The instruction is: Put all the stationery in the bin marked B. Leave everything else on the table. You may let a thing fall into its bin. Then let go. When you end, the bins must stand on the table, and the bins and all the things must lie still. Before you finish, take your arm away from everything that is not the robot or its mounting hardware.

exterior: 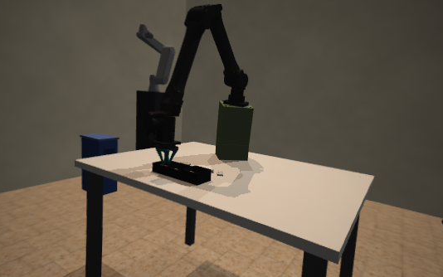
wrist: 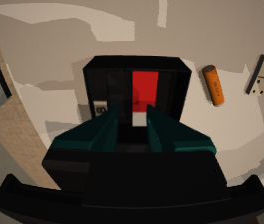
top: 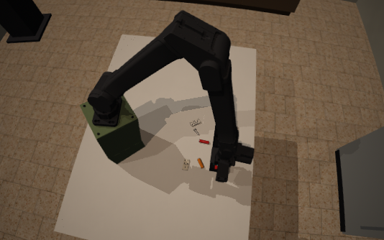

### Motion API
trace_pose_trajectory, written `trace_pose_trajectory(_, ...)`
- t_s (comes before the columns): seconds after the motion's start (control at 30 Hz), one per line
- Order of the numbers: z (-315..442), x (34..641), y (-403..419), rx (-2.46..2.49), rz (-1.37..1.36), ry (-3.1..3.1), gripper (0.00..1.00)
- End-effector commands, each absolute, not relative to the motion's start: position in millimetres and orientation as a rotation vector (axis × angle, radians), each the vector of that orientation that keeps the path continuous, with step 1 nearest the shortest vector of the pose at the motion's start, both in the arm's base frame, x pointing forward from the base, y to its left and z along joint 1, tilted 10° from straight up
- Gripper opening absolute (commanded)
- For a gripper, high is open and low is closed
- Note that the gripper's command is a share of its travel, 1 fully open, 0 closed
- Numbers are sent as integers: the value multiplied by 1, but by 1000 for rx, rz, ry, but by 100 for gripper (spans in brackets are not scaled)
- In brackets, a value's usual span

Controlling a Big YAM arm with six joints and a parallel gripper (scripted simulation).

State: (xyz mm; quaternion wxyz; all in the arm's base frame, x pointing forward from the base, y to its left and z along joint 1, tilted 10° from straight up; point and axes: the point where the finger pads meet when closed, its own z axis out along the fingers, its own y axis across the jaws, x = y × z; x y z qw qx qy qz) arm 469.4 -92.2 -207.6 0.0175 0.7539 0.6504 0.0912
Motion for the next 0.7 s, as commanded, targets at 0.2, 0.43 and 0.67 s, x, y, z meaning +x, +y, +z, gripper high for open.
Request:
trace_pose_trajectory(0.2, -189, 464, -100, 2345, 276, 2019, 28)
trace_pose_trajectory(0.43, -187, 459, -98, 2354, 267, 2025, 28)
trace_pose_trajectory(0.67, -172, 459, -102, 2347, 276, 2017, 28)
